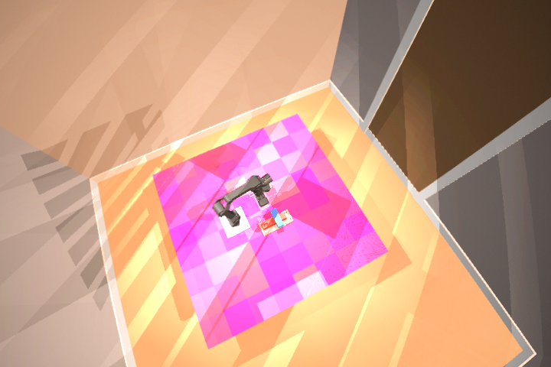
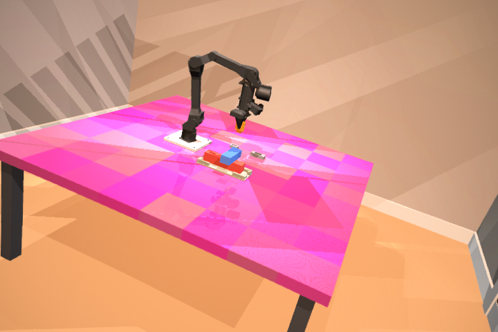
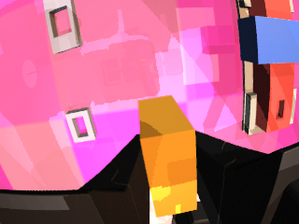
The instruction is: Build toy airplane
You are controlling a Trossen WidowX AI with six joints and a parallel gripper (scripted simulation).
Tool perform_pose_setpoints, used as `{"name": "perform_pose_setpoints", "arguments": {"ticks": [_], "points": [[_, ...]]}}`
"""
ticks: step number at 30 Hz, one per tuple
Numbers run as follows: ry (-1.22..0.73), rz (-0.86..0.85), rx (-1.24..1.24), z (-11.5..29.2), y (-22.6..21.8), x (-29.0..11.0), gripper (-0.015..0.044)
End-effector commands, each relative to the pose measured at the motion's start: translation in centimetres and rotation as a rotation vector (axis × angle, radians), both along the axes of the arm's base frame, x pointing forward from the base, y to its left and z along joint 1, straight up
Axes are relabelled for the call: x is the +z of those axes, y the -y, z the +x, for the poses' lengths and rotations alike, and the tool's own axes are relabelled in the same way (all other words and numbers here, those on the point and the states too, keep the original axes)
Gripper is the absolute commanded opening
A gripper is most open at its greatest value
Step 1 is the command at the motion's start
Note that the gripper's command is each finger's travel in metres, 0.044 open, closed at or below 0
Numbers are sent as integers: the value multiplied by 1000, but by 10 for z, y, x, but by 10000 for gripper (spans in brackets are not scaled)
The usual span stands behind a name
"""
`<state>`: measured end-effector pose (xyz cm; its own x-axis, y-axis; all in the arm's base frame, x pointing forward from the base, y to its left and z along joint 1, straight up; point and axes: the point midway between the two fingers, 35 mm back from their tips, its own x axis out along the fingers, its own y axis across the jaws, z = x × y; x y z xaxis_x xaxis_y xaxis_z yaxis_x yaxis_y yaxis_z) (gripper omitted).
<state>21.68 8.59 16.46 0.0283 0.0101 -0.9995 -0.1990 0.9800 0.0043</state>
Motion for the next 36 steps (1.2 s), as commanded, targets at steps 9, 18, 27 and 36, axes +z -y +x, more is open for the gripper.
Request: {"name": "perform_pose_setpoints", "arguments": {"ticks": [9, 18, 27, 36], "points": [[-4, -3, -1, 9, 38, -9, 0], [-4, -7, -5, 12, 67, -15, 0], [-4, -11, -8, 11, 96, -21, 0], [-5, -14, -12, 6, 125, -26, 0]]}}
